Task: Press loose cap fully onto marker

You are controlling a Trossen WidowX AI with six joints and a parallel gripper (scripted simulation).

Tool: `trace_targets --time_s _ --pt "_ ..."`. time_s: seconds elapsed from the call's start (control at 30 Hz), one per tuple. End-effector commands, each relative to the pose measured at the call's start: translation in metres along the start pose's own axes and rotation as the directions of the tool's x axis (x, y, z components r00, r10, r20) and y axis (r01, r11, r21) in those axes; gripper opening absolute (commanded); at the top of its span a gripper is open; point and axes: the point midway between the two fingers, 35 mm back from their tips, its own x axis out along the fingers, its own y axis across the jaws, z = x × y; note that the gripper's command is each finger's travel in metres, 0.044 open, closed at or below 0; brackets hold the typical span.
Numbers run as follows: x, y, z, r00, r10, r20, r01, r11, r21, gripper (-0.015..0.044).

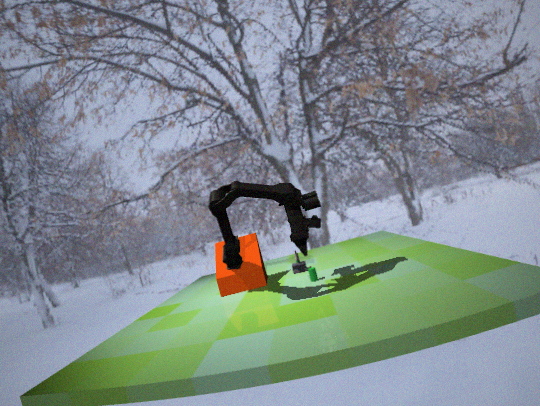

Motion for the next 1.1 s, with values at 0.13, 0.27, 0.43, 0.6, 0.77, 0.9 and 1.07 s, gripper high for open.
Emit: trace_targets --time_s 0.13,0.27,0.43,0.6,0.77,0.9,1.07 --pt "-0.001 0.03 0.003 0.999 -0.03 -0.022 0.023 0.965 -0.263 0.0245" --pt "0.031 0.029 0.002 0.999 -0.031 -0.021 0.024 0.965 -0.262 0.0245" --pt "0.038 0.029 0.002 0.999 -0.032 -0.021 0.025 0.965 -0.262 0.0245" --pt "0.049 0.028 0.003 0.999 -0.032 -0.021 0.026 0.965 -0.262 0.0245" --pt "0.057 0.027 0.003 0.999 -0.032 -0.023 0.024 0.966 -0.257 0.0245" --pt "0.063 0.027 0.003 0.999 -0.031 -0.024 0.024 0.967 -0.255 0.0245" --pt "0.071 0.027 0.003 0.999 -0.031 -0.024 0.024 0.966 -0.256 0.0245"
